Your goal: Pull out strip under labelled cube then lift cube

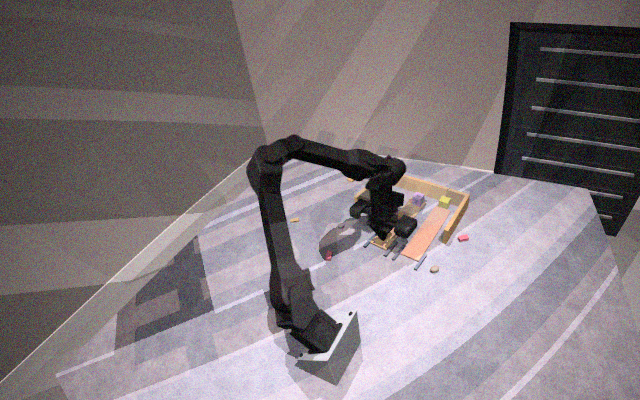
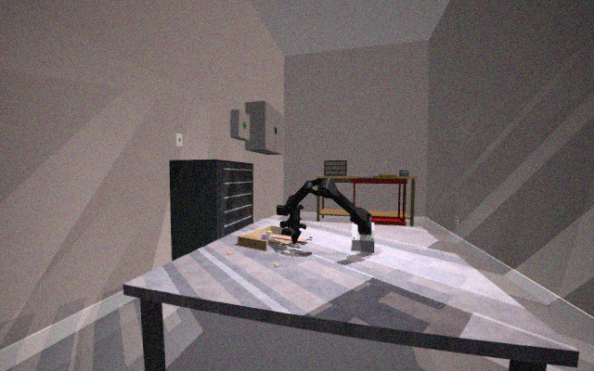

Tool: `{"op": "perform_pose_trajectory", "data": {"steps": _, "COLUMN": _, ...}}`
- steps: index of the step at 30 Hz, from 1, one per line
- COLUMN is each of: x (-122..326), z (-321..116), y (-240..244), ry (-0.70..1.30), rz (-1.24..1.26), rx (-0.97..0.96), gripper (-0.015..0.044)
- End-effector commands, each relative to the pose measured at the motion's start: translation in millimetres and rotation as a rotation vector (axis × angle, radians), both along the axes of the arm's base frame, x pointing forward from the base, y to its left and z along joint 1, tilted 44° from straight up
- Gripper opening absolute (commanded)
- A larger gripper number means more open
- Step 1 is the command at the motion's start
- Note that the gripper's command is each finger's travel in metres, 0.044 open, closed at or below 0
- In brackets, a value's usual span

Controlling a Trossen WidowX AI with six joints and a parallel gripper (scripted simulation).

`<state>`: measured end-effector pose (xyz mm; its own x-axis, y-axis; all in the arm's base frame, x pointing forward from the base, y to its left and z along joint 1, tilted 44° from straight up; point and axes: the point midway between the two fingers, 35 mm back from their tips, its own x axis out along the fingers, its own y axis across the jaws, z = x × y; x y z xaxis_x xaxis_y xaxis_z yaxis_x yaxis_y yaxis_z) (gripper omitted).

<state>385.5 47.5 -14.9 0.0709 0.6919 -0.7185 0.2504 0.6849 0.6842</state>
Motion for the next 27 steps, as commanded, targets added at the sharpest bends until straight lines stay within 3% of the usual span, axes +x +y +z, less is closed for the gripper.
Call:
{"op": "perform_pose_trajectory", "data": {"steps": 1, "x": -9, "z": -1, "y": 4, "ry": 0.014, "rz": 0.002, "rx": 0.005, "gripper": 0.0000}}
{"op": "perform_pose_trajectory", "data": {"steps": 27, "x": -48, "z": 2, "y": 13, "ry": 0.016, "rz": 0.002, "rx": 0.005, "gripper": 0.0000}}
